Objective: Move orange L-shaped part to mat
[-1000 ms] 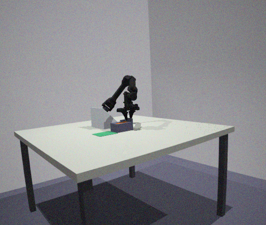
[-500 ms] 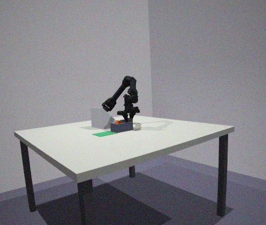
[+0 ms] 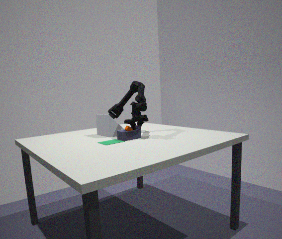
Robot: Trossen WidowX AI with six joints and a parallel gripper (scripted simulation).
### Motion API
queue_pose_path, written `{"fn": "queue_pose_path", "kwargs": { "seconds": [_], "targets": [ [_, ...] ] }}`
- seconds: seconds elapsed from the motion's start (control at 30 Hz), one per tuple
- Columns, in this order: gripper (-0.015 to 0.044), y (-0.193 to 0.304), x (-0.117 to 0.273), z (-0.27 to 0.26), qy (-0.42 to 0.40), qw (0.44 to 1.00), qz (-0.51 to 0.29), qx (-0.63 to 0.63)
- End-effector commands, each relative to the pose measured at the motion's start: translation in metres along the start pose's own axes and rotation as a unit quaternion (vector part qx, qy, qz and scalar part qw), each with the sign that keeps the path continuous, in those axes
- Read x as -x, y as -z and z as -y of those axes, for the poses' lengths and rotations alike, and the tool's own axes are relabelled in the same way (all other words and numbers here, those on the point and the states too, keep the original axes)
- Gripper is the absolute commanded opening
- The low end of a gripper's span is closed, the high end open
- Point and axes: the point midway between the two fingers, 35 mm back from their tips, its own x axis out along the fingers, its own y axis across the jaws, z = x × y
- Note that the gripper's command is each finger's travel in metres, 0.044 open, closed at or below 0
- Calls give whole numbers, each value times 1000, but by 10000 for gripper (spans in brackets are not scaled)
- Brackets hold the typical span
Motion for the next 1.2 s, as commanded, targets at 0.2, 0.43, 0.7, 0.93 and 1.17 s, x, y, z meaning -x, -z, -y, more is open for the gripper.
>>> {"fn": "queue_pose_path", "kwargs": {
  "seconds": [0.2, 0.43, 0.7, 0.93, 1.17],
  "targets": [
    [180, 0, 0, 0, 0, 1000, 0, 0],
    [180, 0, 2, -2, 0, 1000, -1, -1],
    [180, 3, 12, -10, -1, 1000, -7, -5],
    [180, 0, 27, -7, 2, 1000, -6, -5],
    [180, 1, 106, 3, 2, 1000, -7, -6]
  ]
}}
